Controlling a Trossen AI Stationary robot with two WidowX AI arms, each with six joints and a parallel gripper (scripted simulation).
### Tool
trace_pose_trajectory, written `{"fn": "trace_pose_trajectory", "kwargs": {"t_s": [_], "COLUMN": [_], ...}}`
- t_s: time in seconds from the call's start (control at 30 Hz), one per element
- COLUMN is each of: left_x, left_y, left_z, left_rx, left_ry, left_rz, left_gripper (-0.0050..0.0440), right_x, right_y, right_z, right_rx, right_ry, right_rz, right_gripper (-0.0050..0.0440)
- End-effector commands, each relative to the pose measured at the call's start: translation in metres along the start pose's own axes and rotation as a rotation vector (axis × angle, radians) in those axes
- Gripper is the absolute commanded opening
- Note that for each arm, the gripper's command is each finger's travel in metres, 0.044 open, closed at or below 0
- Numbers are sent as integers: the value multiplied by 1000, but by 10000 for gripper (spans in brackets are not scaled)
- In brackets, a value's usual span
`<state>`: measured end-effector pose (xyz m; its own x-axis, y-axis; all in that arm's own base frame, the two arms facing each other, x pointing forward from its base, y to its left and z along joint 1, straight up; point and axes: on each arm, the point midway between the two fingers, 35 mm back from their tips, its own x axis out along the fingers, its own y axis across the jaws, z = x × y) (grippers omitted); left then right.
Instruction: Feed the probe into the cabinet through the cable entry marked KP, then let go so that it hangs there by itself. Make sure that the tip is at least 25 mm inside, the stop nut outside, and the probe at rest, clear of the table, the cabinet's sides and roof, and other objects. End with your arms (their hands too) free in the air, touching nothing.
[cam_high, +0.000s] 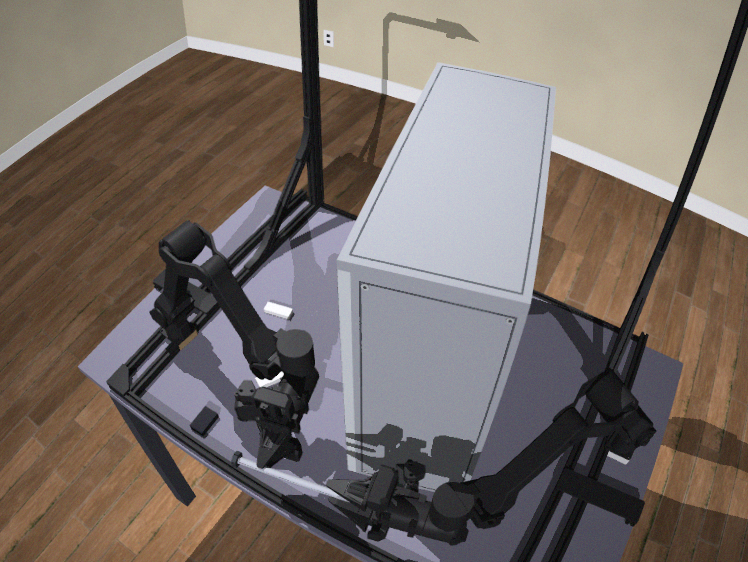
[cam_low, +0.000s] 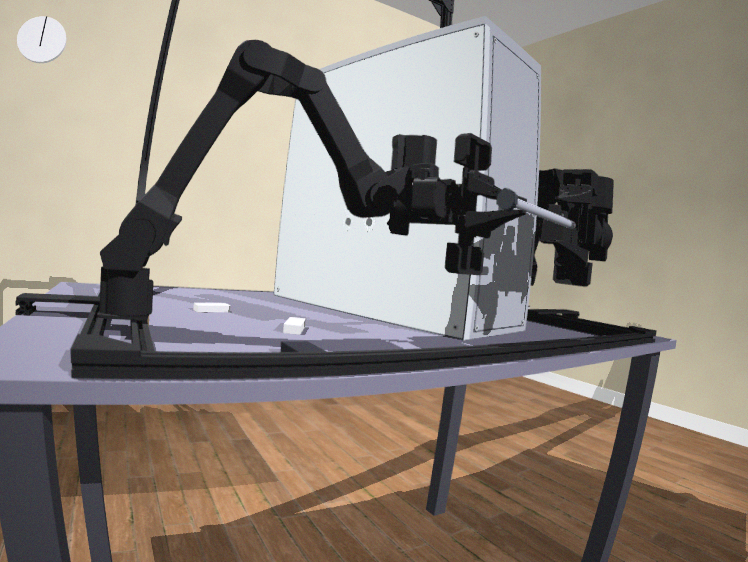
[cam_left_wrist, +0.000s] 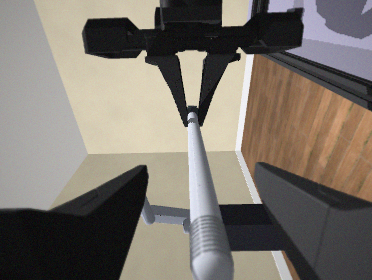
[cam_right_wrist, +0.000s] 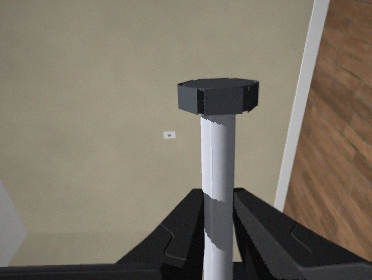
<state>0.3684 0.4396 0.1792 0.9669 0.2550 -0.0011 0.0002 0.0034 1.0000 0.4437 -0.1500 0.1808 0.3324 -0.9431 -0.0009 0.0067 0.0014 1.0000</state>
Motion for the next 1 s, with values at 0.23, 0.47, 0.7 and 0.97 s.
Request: {"fn": "trace_pose_trajectory", "kwargs": {"t_s": [0.23, 0.47, 0.7, 0.97], "left_x": [1, 1, 1, 1], "left_y": [0, 0, 0, 0], "left_z": [-1, -1, -1, -1], "left_rx": [3, 3, 3, 3], "left_ry": [3, 3, 3, 3], "left_rz": [1, 1, 1, 1], "left_gripper": [115, 81, 35, 0], "right_x": [0, 0, 0, 0], "right_y": [0, 0, 0, 0], "right_z": [1, 1, 1, 1], "right_rx": [7, 7, 7, 7], "right_ry": [-4, -4, -4, -4], "right_rz": [1, 1, 1, 1], "right_gripper": [0, 0, 0, 144]}}
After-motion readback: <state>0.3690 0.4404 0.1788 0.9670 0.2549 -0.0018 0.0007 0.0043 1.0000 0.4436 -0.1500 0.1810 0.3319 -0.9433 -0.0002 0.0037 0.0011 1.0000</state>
